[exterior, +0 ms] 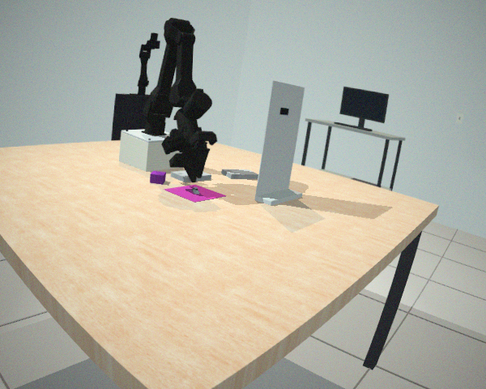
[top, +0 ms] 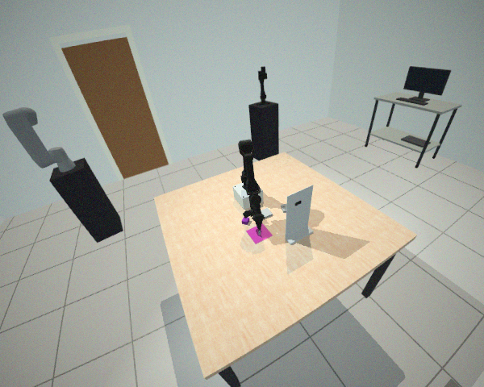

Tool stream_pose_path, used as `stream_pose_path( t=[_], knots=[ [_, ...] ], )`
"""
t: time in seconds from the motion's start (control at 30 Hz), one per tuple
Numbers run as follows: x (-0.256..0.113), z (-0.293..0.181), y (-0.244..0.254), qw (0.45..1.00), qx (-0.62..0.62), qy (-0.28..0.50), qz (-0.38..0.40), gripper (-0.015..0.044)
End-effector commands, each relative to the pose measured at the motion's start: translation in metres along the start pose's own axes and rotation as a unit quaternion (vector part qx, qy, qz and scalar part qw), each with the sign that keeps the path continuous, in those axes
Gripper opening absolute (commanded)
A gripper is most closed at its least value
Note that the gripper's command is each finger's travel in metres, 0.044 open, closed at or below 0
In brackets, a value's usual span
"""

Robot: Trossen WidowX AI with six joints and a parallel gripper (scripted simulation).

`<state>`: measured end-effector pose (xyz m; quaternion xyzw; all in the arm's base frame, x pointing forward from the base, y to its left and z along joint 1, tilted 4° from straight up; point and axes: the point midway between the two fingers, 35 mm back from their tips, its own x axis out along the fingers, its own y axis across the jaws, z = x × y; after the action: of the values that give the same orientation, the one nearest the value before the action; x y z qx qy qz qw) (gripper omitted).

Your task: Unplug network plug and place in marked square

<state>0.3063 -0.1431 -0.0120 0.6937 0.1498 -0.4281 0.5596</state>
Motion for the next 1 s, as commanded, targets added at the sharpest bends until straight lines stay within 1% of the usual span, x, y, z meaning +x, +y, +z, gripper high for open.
stream_pose_path(
  t=[0.0,0.97],
  knots=[
    [-0.004,0.0,-0.001,1.0,-0.001,0.0,-0.001,0.0156],
    [-0.028,0.001,0.017,1.0,0.0,0.0,-0.001,0.0156]
  ],
)
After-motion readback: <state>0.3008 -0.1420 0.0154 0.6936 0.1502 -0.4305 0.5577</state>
